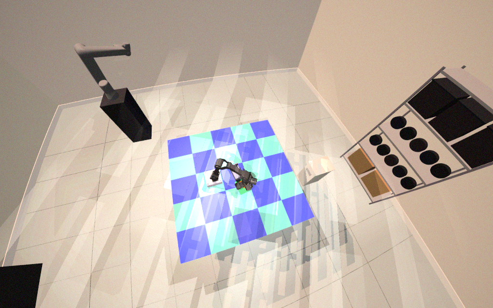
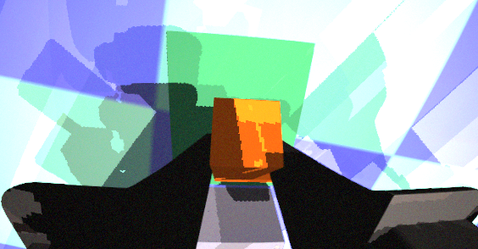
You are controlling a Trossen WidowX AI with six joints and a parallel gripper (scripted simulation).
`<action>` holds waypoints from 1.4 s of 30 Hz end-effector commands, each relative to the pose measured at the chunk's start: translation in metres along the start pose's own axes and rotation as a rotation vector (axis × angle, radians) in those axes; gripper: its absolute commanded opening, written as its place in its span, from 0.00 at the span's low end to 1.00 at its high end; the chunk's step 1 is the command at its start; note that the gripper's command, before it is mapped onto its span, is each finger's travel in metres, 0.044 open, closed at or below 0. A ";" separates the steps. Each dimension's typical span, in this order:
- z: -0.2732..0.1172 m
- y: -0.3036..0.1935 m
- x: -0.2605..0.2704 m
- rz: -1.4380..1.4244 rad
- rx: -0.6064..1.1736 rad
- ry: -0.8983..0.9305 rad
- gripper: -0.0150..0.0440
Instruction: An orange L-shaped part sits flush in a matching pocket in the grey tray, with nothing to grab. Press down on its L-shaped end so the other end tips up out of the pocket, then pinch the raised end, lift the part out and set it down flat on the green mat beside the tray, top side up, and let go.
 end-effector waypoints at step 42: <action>-0.082 0.000 0.002 0.005 -0.007 0.012 0.93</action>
Point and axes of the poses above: the point midway between the two fingers, 35 mm back from their tips, its own z axis out along the fingers, its own x axis across the jaws, y = z × x, the point moved 4 cm from there along -z, back along the fingers, and after that the axes turned 12 degrees about z, right-handed, at the moved point
